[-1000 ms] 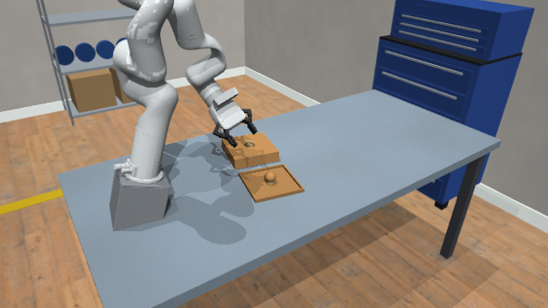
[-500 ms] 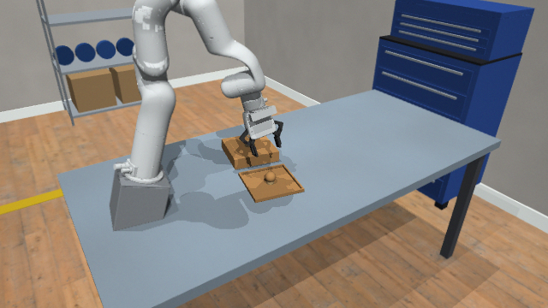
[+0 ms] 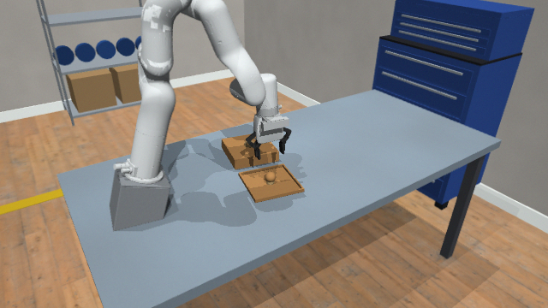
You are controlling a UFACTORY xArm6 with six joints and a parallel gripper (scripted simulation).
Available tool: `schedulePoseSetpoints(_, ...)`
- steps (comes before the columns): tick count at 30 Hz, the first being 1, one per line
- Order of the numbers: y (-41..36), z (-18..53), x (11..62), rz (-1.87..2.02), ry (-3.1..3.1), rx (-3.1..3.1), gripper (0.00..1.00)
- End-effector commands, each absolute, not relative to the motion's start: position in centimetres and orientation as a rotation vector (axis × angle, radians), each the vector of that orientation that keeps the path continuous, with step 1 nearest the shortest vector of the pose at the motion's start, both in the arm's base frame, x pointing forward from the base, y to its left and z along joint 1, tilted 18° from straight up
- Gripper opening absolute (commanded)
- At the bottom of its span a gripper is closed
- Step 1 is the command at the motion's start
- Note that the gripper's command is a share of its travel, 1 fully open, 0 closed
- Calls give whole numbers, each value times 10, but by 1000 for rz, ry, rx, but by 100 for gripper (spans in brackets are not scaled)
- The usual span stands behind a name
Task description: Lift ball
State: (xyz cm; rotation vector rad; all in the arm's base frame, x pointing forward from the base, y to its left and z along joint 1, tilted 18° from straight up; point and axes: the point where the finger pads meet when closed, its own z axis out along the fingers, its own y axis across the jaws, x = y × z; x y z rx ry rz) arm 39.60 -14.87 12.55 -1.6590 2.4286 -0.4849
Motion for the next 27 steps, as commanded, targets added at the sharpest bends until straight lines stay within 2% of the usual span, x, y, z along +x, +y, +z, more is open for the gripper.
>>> schedulePoseSetpoints(1, -152, 127, 397, -372, 2400, -1675, 100)
schedulePoseSetpoints(15, -153, 120, 400, -371, 2400, -1675, 100)
schedulePoseSetpoints(27, -161, 34, 426, -372, 2401, -1676, 100)
